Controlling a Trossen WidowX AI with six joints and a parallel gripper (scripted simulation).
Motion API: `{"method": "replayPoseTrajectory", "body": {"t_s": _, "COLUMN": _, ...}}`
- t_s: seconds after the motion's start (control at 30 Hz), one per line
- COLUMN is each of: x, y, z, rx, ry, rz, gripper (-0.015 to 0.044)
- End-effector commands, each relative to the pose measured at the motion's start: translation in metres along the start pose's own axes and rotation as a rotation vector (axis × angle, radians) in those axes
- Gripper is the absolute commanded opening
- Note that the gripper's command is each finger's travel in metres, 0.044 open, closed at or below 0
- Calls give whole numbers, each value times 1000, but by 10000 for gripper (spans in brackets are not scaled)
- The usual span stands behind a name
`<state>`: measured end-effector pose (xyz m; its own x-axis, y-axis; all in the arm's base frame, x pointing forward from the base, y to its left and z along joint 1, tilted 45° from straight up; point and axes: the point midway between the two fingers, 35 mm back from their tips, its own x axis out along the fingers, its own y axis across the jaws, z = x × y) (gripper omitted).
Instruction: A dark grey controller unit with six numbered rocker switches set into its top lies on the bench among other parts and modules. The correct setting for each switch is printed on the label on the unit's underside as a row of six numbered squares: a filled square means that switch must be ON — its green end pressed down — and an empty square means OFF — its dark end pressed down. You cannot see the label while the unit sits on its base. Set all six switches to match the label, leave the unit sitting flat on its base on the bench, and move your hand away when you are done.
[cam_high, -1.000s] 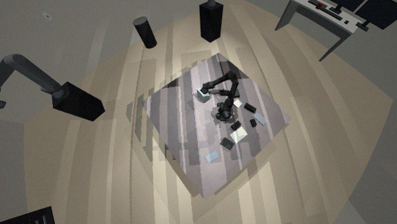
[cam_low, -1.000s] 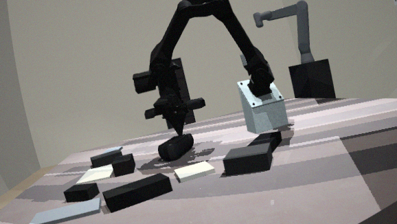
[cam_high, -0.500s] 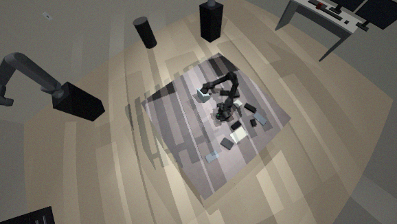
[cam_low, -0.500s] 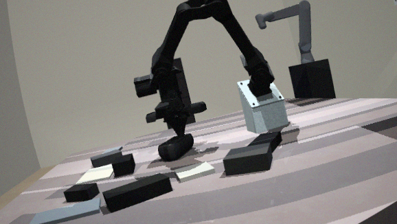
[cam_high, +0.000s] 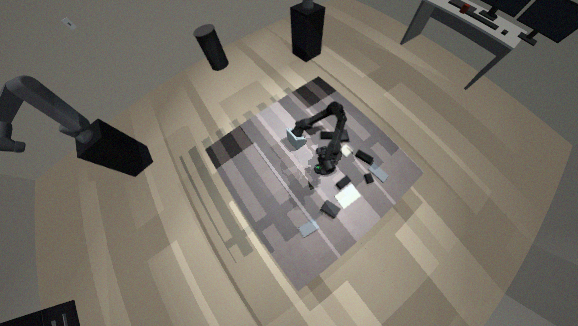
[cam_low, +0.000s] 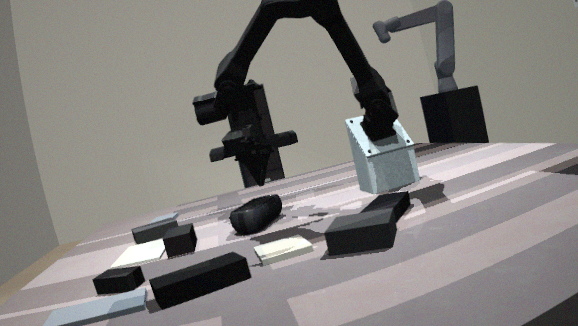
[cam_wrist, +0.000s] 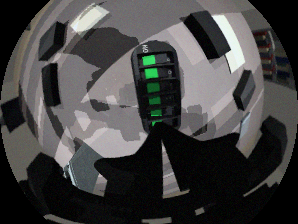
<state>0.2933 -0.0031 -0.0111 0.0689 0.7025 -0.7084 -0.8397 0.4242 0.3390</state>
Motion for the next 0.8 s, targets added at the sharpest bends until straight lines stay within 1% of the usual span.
{"method": "replayPoseTrajectory", "body": {"t_s": 0.0, "x": -7, "y": 0, "z": 1, "rx": -9, "ry": 6, "rz": 0, "gripper": 0}}
{"method": "replayPoseTrajectory", "body": {"t_s": 0.2, "x": -7, "y": -19, "z": 22, "rx": -10, "ry": 4, "rz": 0, "gripper": 0}}
{"method": "replayPoseTrajectory", "body": {"t_s": 0.37, "x": -6, "y": -20, "z": 23, "rx": -10, "ry": 4, "rz": 0, "gripper": 0}}
{"method": "replayPoseTrajectory", "body": {"t_s": 0.77, "x": 14, "y": -21, "z": 22, "rx": -10, "ry": 4, "rz": 0, "gripper": 0}}
